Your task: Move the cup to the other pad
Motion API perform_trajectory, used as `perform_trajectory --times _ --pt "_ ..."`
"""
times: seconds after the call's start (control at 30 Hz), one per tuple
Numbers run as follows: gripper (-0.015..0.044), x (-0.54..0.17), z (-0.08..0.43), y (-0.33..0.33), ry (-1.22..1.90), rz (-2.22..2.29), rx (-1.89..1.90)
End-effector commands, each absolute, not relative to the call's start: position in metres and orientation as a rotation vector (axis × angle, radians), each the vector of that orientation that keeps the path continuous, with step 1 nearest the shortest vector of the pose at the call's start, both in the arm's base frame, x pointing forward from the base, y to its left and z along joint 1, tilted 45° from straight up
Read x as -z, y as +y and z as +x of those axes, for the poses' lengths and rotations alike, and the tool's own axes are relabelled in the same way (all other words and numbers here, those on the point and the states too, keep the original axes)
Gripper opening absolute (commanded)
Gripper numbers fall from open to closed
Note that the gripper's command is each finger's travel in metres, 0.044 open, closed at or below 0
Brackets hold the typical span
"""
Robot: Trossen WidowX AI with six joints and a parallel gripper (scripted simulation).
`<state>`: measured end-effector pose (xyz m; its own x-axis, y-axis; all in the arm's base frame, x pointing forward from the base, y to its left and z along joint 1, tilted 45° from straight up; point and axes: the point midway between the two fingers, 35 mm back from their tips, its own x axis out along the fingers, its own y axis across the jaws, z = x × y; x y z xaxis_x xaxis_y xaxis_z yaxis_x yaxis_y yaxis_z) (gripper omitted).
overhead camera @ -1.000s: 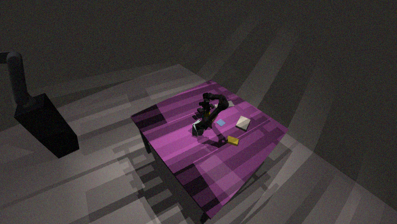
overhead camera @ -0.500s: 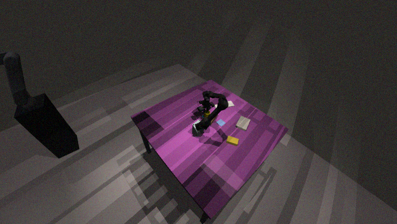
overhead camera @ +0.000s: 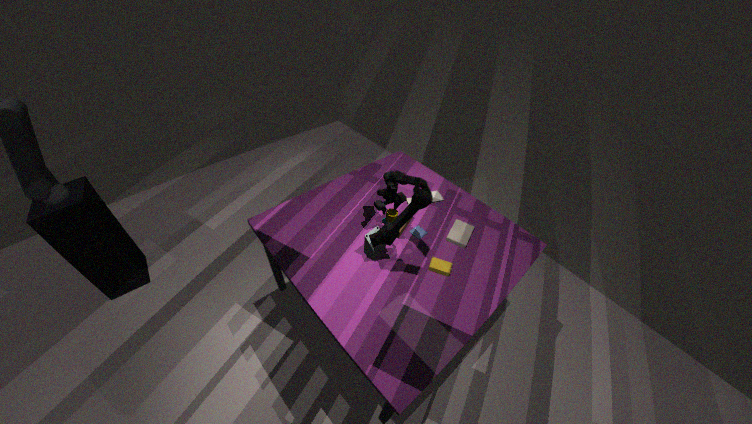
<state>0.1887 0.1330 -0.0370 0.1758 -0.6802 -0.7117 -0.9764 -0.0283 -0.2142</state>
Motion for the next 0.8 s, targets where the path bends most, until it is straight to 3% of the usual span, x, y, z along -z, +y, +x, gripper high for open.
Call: perform_trajectory --times 0.0,0.77 --pt "0.0435 0.035 0.188 0.135 1.57 -1.777 -0.557" --pt "0.044 -0.005 0.181 0.175 1.566 -1.777 -0.56"
